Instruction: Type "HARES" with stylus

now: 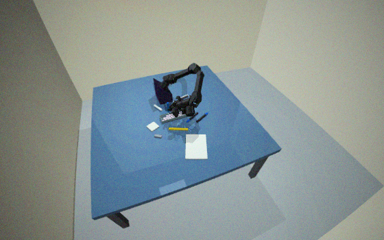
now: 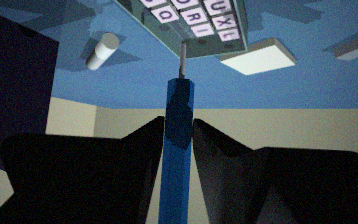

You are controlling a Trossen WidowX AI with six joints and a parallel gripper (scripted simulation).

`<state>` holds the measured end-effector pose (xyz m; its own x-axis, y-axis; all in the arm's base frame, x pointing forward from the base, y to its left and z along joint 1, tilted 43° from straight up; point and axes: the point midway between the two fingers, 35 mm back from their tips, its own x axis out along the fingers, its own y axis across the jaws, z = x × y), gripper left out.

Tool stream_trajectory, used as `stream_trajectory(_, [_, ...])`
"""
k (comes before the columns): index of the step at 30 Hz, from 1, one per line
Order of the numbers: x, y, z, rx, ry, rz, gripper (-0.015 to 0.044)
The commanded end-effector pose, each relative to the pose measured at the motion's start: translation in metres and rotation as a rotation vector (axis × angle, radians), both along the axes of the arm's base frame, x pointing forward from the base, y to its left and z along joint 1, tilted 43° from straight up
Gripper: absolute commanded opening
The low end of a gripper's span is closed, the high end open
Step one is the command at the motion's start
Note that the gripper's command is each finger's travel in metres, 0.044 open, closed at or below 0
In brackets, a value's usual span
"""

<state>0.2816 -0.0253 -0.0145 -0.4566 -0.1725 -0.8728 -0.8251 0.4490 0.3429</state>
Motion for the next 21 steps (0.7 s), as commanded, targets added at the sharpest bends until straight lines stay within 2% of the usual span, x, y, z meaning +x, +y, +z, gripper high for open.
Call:
stream_trajectory(1, [0.007,0.024,0.023,0.004,-0.014,0.003,0.0000])
stream_trajectory(10, [0.005,0.074,0.075,0.004,-0.012,0.007,0.0000])
stream_trajectory(21, [0.005,0.088,0.061,0.004,-0.011,0.007,0.0000])
